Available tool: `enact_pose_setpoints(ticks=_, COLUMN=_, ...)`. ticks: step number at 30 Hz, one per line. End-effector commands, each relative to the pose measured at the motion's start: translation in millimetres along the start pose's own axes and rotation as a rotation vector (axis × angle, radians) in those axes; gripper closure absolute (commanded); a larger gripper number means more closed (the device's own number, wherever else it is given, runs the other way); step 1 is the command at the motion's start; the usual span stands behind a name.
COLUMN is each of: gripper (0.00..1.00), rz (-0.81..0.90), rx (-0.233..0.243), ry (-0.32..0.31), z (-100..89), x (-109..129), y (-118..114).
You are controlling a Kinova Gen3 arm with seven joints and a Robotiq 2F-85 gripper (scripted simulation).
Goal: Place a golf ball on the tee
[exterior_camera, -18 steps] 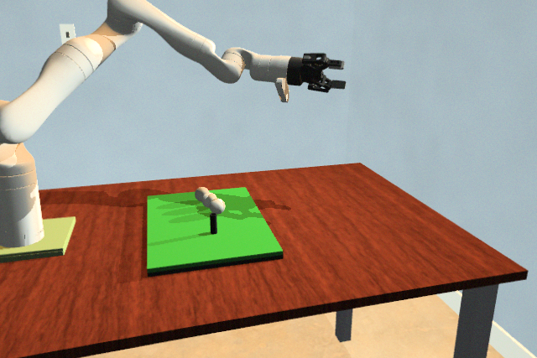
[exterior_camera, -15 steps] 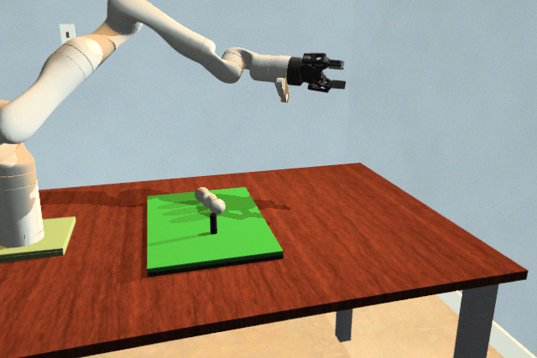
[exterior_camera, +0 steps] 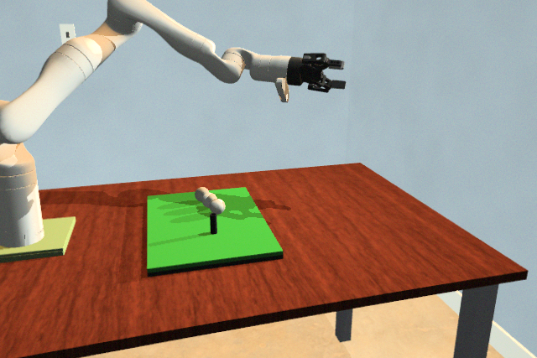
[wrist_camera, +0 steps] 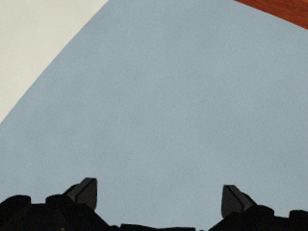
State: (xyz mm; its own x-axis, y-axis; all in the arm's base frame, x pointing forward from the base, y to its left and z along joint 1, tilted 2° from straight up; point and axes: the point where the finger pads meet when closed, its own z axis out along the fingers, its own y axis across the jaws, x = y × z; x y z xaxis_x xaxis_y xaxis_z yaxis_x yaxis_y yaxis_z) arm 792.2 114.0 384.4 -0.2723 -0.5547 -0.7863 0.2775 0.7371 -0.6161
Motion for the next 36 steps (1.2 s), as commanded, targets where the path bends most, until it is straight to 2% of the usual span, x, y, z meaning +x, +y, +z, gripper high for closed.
enact_pose_setpoints(ticks=1, gripper=0.0, rz=0.001, rx=0.001, ry=-0.001, z=0.0, x=-1, y=-1)
enact_pose_setpoints(ticks=8, gripper=0.0, rz=-0.018, rx=-0.027, ry=0.006, z=1.0, x=3, y=5)
enact_pose_setpoints(ticks=14, gripper=0.0, rz=-0.078, rx=-0.111, ry=0.025, z=2.0, x=16, y=25)
enact_pose_setpoints(ticks=16, gripper=0.0, rz=-0.078, rx=-0.111, ry=0.025, z=2.0, x=16, y=25)
enact_pose_setpoints(ticks=17, gripper=0.0, rz=-0.093, rx=-0.133, ry=0.03, z=1.8, x=19, y=30)
enact_pose_setpoints(ticks=21, gripper=0.0, rz=-0.165, rx=-0.237, ry=0.051, z=-1.8, x=35, y=54)
enact_pose_setpoints(ticks=25, gripper=0.0, rz=-0.256, rx=-0.373, ry=0.072, z=-12.7, x=57, y=83)
enact_pose_setpoints(ticks=31, gripper=0.0, rz=-0.423, rx=-0.624, ry=0.097, z=-48.9, x=97, y=127)
enact_pose_setpoints(ticks=33, gripper=0.0, rz=-0.423, rx=-0.624, ry=0.097, z=-48.9, x=97, y=127)
enact_pose_setpoints(ticks=36, gripper=0.0, rz=-0.516, rx=-0.762, ry=0.103, z=-76.6, x=119, y=145)
